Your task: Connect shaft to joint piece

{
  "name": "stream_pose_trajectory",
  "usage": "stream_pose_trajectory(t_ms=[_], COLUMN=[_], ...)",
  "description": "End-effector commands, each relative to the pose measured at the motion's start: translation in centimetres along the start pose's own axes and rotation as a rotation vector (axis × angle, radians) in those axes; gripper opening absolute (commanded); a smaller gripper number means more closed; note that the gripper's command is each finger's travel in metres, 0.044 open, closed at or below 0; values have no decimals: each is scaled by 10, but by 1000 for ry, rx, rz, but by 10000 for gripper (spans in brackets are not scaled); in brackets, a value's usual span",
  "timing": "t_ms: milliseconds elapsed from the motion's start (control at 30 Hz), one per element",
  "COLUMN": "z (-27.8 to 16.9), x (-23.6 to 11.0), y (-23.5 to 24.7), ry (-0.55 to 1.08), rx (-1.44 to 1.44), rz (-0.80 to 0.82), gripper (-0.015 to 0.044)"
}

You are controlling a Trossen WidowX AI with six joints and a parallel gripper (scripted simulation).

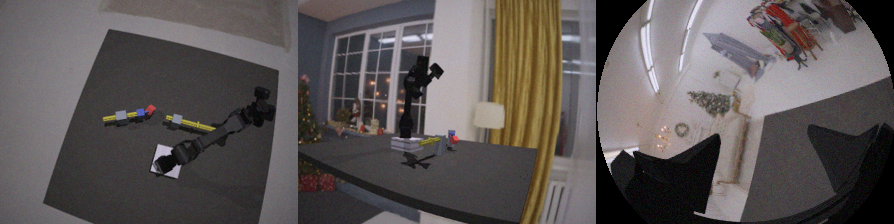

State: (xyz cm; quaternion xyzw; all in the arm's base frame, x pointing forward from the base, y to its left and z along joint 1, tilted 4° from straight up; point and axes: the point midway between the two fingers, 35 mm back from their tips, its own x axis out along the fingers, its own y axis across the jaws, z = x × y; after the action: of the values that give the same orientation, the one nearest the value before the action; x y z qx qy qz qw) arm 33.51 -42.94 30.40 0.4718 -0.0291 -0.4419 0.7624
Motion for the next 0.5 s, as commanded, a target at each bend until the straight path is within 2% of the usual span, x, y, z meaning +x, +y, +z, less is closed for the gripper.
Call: stream_pose_trajectory(t_ms=[0, 467], z=[-51, -185], x=[6, -18], y=[9, 29], ry=[124, 446], rx=[-80, -292], rz=[-24, -60], gripper=[440, 440])
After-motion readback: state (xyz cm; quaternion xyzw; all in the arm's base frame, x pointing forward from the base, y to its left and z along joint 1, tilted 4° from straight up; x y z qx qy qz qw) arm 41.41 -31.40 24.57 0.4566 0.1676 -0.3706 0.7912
